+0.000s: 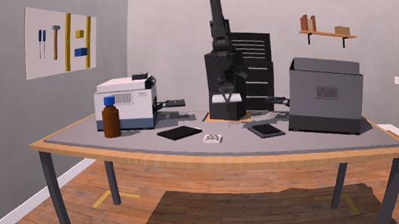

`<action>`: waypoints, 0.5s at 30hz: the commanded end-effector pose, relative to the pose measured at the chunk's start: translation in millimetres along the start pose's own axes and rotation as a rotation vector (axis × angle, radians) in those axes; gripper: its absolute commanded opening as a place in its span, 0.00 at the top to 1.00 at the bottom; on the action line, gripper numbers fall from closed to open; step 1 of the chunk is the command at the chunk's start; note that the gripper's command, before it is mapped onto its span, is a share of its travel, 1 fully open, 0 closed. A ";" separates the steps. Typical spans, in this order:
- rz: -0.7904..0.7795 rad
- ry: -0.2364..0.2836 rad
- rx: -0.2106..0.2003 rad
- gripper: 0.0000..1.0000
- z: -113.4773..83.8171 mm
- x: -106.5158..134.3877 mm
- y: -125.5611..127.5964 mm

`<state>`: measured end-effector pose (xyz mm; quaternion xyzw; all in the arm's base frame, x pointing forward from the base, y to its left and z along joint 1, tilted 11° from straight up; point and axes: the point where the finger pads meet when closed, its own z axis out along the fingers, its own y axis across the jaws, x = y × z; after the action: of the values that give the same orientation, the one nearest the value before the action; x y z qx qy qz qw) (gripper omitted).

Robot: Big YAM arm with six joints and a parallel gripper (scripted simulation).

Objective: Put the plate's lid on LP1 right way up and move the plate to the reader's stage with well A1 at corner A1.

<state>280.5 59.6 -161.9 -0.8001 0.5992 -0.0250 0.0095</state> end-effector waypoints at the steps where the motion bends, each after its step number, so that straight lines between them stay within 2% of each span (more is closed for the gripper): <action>1: -0.036 0.002 0.004 0.14 -3.9 -7.5 -3.7; 7: -0.114 0.002 0.004 0.14 -5.9 -23.4 -4.5; 15: -0.145 0.013 0.015 0.14 -10.4 -41.6 -7.4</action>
<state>270.9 94.7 -159.6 -0.8400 0.5417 -0.0296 0.0046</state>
